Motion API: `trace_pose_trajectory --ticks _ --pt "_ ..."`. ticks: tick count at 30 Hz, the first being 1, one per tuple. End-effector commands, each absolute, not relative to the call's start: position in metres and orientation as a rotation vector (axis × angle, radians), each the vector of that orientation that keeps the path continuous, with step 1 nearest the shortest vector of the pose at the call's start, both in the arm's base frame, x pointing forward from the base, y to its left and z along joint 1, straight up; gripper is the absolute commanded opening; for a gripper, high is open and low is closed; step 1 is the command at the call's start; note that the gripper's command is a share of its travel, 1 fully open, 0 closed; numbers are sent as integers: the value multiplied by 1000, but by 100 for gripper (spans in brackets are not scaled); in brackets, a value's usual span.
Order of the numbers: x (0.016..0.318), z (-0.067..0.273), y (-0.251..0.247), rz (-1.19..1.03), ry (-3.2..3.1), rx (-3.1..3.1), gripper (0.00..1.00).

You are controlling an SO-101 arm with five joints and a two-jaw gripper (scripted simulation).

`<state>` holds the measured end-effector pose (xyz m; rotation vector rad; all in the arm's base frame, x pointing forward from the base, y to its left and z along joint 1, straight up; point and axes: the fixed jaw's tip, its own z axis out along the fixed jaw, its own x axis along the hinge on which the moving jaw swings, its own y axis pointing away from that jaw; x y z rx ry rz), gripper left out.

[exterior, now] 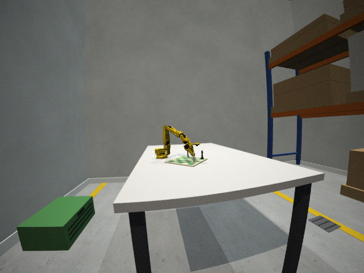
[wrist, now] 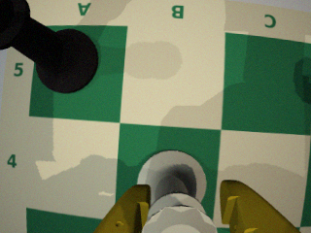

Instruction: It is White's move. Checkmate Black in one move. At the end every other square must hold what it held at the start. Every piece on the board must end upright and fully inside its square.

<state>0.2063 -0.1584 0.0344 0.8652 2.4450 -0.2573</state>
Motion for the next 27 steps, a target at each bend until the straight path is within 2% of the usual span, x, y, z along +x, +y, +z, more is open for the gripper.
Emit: trace_pose_trajectory --ticks 1,27 --pt "205 29 -152 -239 2465 862 12" --pt "206 34 -151 -237 2466 856 12"
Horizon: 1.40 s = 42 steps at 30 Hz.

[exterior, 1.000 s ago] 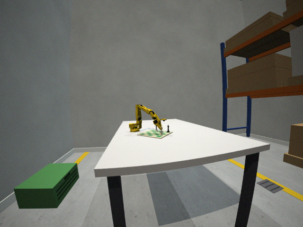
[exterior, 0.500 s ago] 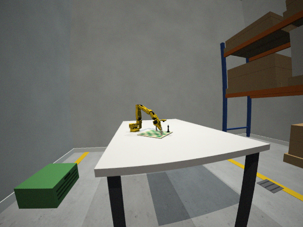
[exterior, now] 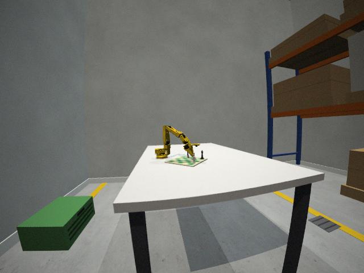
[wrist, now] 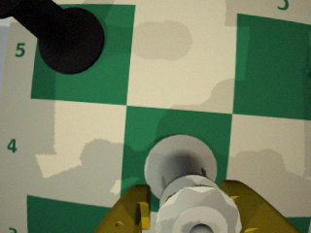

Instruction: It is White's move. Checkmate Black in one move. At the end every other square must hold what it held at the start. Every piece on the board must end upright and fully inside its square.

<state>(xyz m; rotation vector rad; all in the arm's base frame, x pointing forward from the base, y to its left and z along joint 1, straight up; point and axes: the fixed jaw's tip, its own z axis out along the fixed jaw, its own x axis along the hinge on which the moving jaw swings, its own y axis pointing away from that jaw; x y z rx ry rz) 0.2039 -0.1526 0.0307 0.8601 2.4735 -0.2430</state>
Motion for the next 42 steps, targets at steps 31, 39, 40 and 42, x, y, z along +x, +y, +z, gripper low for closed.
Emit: trace_pose_trajectory --ticks 31,39,40,42 --pt "205 87 -150 -238 2466 855 12" --pt "205 99 -150 -238 2466 855 12" --pt "205 100 -150 -238 2466 855 12" --pt "205 102 -150 -238 2466 855 12"
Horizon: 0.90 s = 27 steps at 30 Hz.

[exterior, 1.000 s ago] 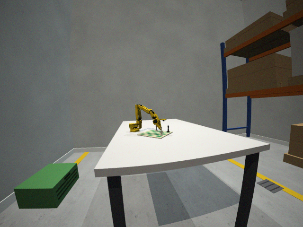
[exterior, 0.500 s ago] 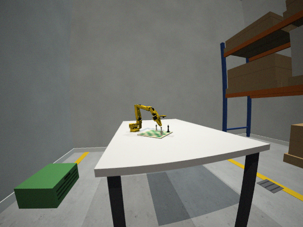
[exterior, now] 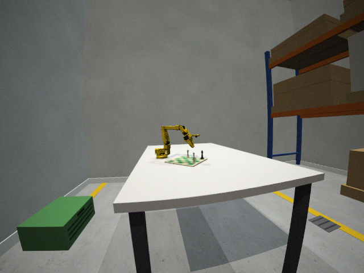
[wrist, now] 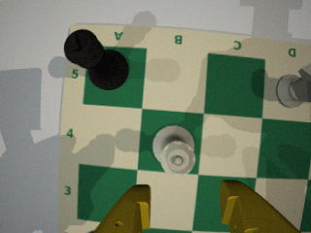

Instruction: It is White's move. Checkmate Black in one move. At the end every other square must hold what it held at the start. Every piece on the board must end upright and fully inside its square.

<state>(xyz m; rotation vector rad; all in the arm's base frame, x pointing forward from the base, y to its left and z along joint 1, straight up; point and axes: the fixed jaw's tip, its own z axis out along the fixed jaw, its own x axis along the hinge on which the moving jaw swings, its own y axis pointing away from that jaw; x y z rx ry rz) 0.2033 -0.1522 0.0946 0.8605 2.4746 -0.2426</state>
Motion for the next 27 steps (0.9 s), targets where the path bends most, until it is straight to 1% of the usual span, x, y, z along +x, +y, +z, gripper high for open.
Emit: trace_pose_trajectory --ticks 1,16,23,25,27 --pt "205 103 -150 -238 2466 855 12" --pt "207 104 -146 -231 2474 836 12" --pt "218 104 -121 -187 2531 697 14" --pt "218 104 -121 -187 2531 697 14" --pt "223 104 -107 -166 2558 626 15"
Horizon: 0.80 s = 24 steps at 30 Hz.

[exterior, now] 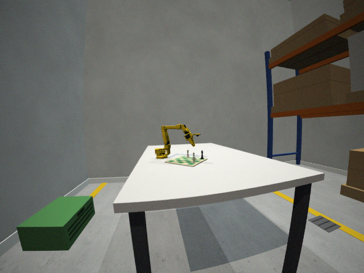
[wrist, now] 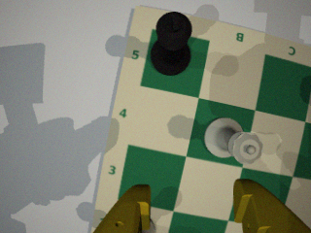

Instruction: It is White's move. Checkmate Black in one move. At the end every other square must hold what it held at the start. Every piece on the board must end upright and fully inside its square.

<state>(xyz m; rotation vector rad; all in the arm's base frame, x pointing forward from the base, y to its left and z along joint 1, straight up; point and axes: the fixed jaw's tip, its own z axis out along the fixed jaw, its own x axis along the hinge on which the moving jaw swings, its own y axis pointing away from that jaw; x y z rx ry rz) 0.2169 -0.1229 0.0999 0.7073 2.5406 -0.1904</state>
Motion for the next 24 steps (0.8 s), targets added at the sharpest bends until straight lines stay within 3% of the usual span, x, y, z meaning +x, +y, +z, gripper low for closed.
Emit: trace_pose_trajectory --ticks 1,13,15,24 --pt "225 104 -100 -154 2572 585 16" --pt "227 103 25 18 2721 -128 26" --pt "227 103 25 18 2721 -128 26" --pt "183 103 108 112 2711 -724 34"
